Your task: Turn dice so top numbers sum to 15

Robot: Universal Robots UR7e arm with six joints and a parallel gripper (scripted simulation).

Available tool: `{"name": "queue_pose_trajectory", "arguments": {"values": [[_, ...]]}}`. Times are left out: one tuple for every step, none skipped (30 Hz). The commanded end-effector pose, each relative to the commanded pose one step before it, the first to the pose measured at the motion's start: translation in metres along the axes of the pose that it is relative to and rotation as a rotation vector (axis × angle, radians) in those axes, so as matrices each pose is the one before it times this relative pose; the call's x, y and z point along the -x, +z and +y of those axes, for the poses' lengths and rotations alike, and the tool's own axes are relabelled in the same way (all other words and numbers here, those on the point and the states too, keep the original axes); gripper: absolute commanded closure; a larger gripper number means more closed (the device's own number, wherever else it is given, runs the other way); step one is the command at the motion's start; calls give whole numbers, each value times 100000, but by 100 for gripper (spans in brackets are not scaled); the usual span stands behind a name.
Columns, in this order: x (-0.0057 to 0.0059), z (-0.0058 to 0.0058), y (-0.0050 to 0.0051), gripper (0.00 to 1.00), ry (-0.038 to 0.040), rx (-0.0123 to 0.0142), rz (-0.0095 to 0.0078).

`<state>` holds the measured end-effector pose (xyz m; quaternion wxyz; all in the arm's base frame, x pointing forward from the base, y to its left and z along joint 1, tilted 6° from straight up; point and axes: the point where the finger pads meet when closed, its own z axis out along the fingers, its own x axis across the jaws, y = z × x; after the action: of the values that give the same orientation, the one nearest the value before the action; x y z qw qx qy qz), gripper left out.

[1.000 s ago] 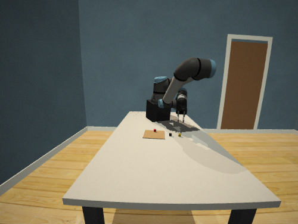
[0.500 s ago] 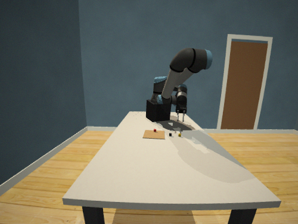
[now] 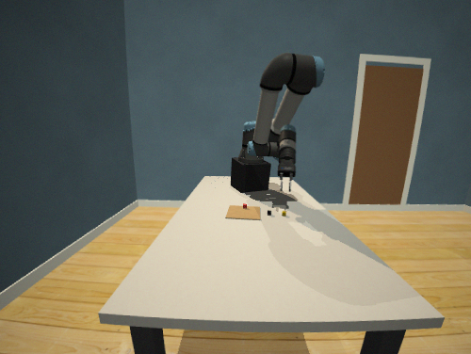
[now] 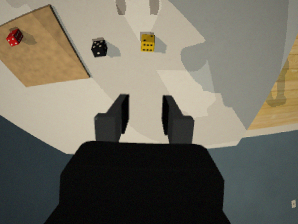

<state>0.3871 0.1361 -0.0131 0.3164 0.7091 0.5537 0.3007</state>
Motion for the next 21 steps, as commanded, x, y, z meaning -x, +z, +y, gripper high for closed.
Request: {"name": "queue_pose_trajectory", "arguments": {"values": [[-61, -41, 205, 36, -842, -11288, -1374], [19, 77, -51, 36, 68, -1541, 32], [3, 82, 7, 36, 14, -1537, 4], [-17, 98, 79, 36, -58, -1529, -32], [-12, 102, 57, 36, -41, -1540, -23], [-8, 104, 34, 36, -25, -1549, -14], [-4, 105, 11, 36, -8, -1556, -4], [0, 105, -13, 36, 9, -1560, 6], [3, 103, -37, 36, 26, -1562, 16], [7, 100, -61, 36, 43, -1561, 26], [11, 96, -85, 36, 59, -1558, 37], [-1, 92, 34, 36, -19, -1713, -14], [-3, 94, 60, 36, -37, -1765, -25], [0, 96, 32, 36, -19, -1754, -12], [3, 84, 5, 36, -3, -1523, 0], [0, 0, 0, 36, 0, 0, 0], [0, 0, 0, 36, 0, 0, 0], [1, 12, -1, 36, 1, -218, 1], [6, 94, -24, 36, 15, -1723, 14], [9, 91, -50, 36, 31, -1704, 27], [11, 87, -76, 36, 46, -1683, 39]]}}
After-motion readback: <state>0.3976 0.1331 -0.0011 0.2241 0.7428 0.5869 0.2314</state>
